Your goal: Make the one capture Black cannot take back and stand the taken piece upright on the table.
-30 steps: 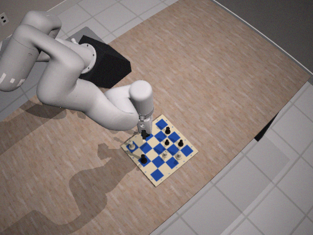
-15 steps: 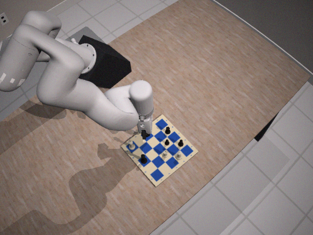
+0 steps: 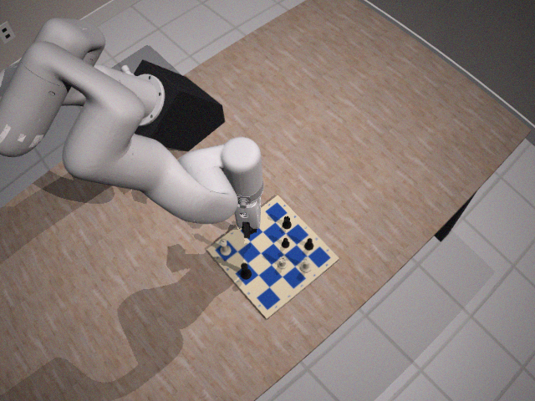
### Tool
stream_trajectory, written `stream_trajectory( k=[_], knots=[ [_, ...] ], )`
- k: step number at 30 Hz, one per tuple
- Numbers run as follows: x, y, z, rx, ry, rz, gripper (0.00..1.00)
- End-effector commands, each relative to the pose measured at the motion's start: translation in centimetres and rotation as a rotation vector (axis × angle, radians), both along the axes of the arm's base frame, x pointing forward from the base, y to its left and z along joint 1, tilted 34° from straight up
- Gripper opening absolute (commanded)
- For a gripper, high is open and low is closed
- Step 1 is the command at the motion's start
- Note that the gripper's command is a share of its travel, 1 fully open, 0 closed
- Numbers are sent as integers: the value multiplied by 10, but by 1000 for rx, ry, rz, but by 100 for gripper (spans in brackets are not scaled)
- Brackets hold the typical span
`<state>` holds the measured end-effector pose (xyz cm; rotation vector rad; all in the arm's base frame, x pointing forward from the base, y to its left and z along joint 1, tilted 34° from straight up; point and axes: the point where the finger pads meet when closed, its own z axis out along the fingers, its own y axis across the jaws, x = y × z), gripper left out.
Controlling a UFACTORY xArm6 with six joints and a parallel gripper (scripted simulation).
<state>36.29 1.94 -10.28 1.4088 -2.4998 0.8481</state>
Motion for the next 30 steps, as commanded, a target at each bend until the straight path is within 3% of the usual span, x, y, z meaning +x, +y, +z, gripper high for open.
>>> stream_trajectory(
  k=[1,30],
  knots=[
    [1,1,1,1,-2,1,34],
    [1,1,1,1,-2,1,34]
  ],
)
